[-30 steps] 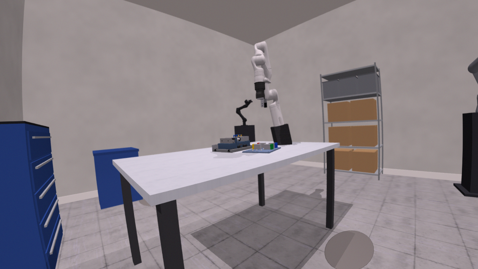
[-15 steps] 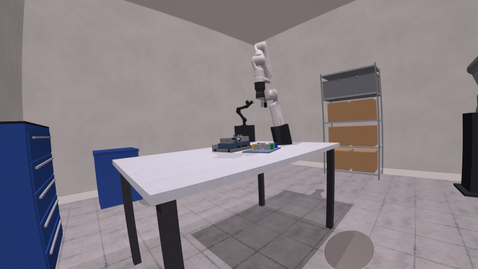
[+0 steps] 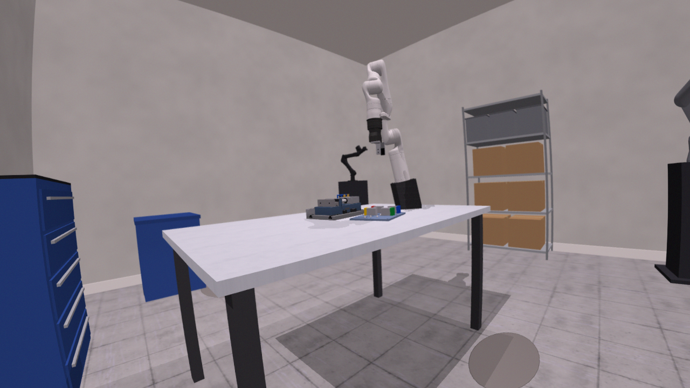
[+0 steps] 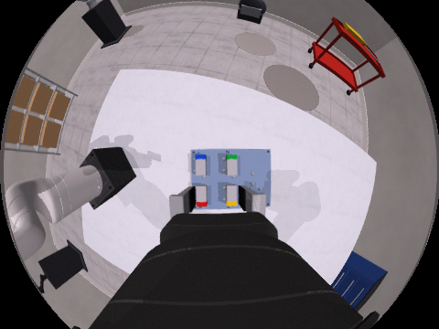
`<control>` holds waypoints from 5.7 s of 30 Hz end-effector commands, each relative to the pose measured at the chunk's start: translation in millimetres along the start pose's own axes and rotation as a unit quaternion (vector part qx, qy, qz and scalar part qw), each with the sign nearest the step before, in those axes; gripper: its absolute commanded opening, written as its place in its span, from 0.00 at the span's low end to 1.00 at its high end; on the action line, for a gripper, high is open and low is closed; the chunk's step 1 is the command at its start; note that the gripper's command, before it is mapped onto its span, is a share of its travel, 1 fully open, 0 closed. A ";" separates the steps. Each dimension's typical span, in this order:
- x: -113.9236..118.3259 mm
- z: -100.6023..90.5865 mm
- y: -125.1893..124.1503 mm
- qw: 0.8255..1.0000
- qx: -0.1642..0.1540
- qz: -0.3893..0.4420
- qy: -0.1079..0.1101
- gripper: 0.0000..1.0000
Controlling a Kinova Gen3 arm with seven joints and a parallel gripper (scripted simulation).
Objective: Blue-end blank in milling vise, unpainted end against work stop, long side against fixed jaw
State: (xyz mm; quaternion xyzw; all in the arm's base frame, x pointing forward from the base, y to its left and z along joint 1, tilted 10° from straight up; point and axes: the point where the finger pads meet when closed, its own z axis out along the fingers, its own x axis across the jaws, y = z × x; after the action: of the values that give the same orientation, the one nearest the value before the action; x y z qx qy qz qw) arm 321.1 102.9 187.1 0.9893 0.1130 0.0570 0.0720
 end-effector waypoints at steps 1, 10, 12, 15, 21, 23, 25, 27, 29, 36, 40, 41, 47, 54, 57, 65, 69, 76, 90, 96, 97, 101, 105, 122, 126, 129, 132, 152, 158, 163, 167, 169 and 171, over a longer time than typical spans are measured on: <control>3.5 0.5 0.9 1.000 0.001 0.001 0.002 1.00; 6.9 1.8 2.6 1.000 0.002 0.001 0.002 1.00; 4.1 1.3 2.0 1.000 0.001 -0.001 0.001 1.00; 5.1 1.7 2.5 1.000 0.001 -0.001 0.002 1.00; 7.1 2.4 3.5 1.000 0.002 0.000 0.002 1.00; 7.8 2.7 3.9 1.000 0.002 0.000 0.002 1.00; 8.5 3.0 4.2 1.000 0.002 0.001 0.002 1.00; 8.8 3.1 4.4 1.000 0.002 0.001 0.002 1.00; 6.0 2.7 4.1 1.000 0.001 -0.001 0.001 1.00; 7.9 3.2 4.6 1.000 0.001 0.000 0.002 1.00; 8.9 3.4 4.9 1.000 0.002 0.001 0.002 1.00; 9.2 3.5 4.9 1.000 0.002 0.001 0.002 1.00; 6.9 3.4 5.3 1.000 0.000 0.000 0.001 1.00; 7.5 3.7 5.3 1.000 0.000 0.000 0.001 1.00; 7.7 3.8 5.4 1.000 0.000 0.000 0.001 1.00; 4.9 3.6 17.2 1.000 0.000 0.000 0.001 1.00; 2.6 3.7 33.0 1.000 0.000 0.000 0.001 1.00; -1.6 3.9 60.6 1.000 0.000 0.000 0.001 1.00; -5.6 4.2 87.5 1.000 0.000 -0.001 0.000 1.00; -7.0 4.2 98.9 1.000 0.000 0.000 0.001 1.00; -7.6 4.7 94.1 1.000 -0.003 -0.005 -0.002 1.00; -6.9 4.4 93.3 1.000 -0.002 -0.004 -0.001 1.00; -6.3 4.2 92.5 1.000 -0.001 -0.002 0.000 1.00; -5.3 4.0 88.0 1.000 -0.001 -0.002 0.000 1.00; -4.2 3.7 85.2 1.000 0.000 0.000 0.000 1.00; -3.6 3.5 83.8 1.000 0.000 0.000 0.001 1.00; -5.6 3.9 87.2 1.000 -0.002 -0.001 -0.001 1.00; -4.1 3.7 81.4 1.000 -0.001 0.000 0.000 1.00; -3.1 3.7 78.7 1.000 0.000 0.000 0.000 1.00; -2.4 3.7 77.0 1.000 0.000 0.000 0.001 1.00; -4.5 3.7 81.2 1.000 -0.001 -0.001 0.000 1.00; -4.5 3.7 81.2 1.000 -0.001 -0.001 0.000 1.00; -4.5 3.7 81.2 1.000 -0.001 -0.001 0.000 1.00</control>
State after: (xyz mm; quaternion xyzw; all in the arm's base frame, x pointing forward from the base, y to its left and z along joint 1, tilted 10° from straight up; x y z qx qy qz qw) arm 334.4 23.0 195.3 0.9892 0.1135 0.0562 0.0735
